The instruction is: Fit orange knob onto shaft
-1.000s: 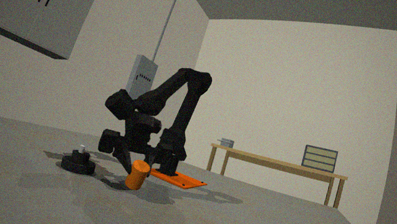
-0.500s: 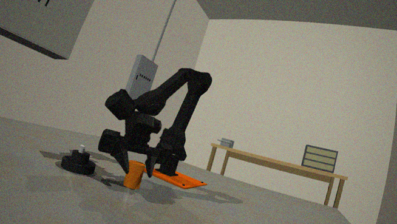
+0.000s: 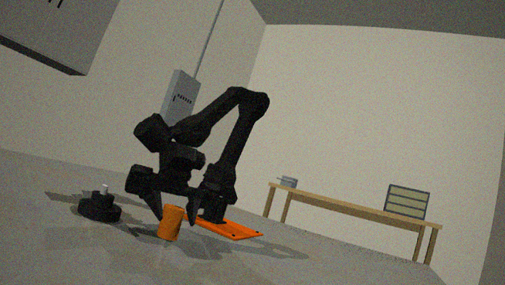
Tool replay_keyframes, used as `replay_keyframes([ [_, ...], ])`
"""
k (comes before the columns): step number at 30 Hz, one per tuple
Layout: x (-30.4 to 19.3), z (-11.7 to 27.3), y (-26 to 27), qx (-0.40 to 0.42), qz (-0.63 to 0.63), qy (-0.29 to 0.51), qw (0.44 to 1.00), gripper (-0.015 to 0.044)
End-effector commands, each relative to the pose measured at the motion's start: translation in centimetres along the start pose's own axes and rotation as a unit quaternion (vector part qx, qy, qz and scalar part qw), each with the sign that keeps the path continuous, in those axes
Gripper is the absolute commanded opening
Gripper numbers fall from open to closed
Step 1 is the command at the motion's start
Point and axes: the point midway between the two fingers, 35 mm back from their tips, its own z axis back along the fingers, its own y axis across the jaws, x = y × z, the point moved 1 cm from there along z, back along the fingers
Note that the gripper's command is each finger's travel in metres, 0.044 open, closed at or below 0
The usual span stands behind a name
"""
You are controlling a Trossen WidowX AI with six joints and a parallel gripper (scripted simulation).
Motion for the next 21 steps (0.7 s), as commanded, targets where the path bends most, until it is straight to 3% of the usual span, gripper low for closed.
replay_keyframes([
  [1,0.0,0.0,0.0,0.000,-0.001,0.000,1.000,0.0365],
  [4,0.0,0.0,0.0,0.000,-0.001,0.000,1.000,0.0440],
  [12,0.2,0.1,-0.1,0.000,-0.001,0.000,1.000,0.0440],
  [17,5.6,4.1,-0.2,0.000,0.000,0.000,1.000,0.0440],
  [21,6.5,4.8,0.0,0.000,0.000,0.000,1.000,0.0440],
])
